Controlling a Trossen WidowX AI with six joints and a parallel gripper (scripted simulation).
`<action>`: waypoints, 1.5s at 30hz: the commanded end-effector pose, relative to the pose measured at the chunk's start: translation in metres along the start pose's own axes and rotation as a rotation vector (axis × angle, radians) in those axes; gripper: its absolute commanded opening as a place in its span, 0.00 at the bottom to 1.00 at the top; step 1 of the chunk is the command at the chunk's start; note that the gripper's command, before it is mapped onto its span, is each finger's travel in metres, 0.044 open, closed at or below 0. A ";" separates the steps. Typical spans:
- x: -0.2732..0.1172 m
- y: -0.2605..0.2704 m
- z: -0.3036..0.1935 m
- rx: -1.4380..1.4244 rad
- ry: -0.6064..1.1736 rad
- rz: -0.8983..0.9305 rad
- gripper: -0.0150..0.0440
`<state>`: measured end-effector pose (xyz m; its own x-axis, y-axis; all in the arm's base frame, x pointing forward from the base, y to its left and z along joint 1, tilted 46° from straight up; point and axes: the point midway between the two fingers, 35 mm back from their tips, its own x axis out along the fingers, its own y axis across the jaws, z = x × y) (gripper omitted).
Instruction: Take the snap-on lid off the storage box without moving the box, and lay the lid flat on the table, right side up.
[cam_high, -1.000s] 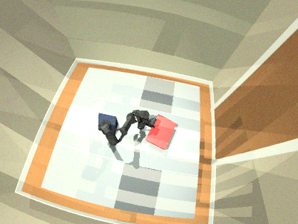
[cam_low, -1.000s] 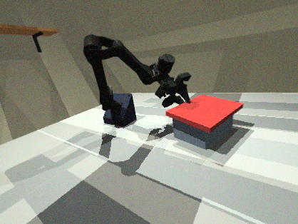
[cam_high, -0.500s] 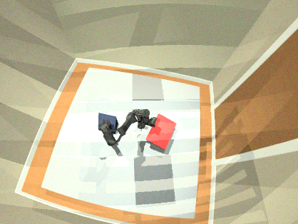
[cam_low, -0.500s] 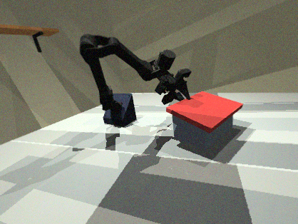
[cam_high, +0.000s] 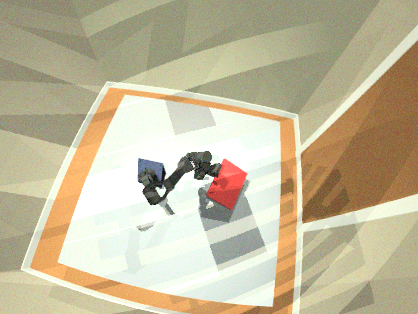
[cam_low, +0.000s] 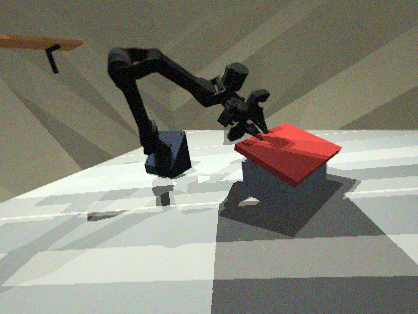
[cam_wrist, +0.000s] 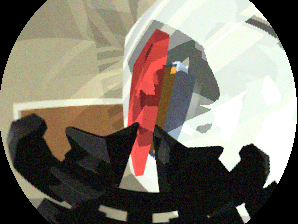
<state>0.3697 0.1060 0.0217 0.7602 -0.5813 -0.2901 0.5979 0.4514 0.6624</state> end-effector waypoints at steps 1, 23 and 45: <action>-0.003 0.008 0.001 0.011 -0.001 0.006 0.25; -0.011 0.039 0.001 0.011 -0.001 0.006 0.25; -0.029 0.061 0.001 0.012 0.000 0.005 0.25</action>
<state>0.3831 0.1458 0.0659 0.7604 -0.5793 -0.2935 0.5988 0.4505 0.6621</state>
